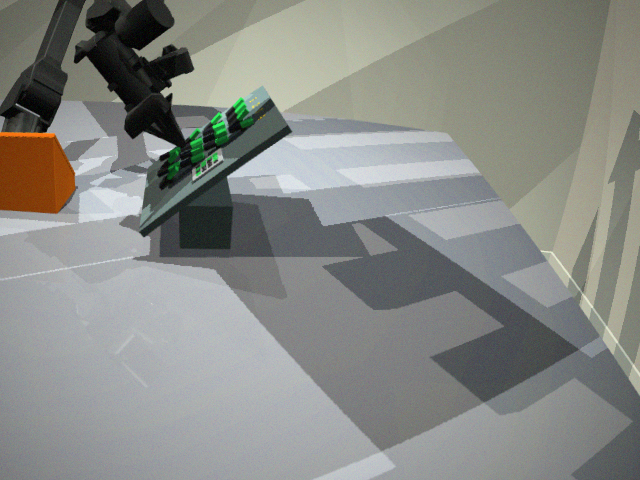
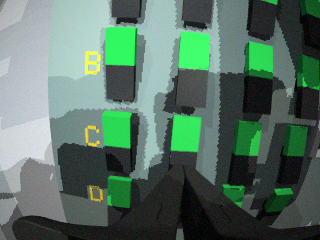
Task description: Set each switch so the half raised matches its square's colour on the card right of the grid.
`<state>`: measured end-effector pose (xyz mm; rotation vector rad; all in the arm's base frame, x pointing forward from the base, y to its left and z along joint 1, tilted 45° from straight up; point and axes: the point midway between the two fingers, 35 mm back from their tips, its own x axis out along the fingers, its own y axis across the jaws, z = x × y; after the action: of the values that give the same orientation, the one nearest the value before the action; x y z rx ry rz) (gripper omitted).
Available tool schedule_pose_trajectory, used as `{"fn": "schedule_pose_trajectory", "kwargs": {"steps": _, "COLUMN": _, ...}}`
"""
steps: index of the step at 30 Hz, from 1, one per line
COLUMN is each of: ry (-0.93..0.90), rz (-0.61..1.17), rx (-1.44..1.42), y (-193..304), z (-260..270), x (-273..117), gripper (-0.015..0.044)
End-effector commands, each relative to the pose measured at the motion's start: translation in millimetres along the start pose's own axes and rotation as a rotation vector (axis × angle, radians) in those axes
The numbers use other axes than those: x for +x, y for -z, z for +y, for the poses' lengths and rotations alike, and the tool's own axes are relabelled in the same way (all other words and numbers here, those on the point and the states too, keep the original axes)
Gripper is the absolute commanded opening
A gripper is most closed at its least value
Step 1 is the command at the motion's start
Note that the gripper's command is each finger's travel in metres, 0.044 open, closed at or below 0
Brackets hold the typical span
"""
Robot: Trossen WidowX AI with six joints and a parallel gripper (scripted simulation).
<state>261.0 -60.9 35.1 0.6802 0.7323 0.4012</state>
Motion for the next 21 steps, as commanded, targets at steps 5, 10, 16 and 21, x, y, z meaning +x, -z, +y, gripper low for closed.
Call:
{"fn": "schedule_pose_trajectory", "kwargs": {"steps": 5, "ry": 0.003, "rz": 0.000, "rx": 0.002, "y": 0.2, "z": -0.5, "x": 1.0, "gripper": 0.0000}}
{"fn": "schedule_pose_trajectory", "kwargs": {"steps": 10, "ry": 0.003, "rz": 0.000, "rx": 0.002, "y": 0.2, "z": -0.5, "x": 1.7, "gripper": 0.0000}}
{"fn": "schedule_pose_trajectory", "kwargs": {"steps": 16, "ry": 0.003, "rz": 0.000, "rx": 0.002, "y": 0.2, "z": -0.5, "x": 2.5, "gripper": 0.0000}}
{"fn": "schedule_pose_trajectory", "kwargs": {"steps": 21, "ry": 0.003, "rz": 0.000, "rx": 0.002, "y": 0.3, "z": -0.5, "x": 3.2, "gripper": 0.0000}}
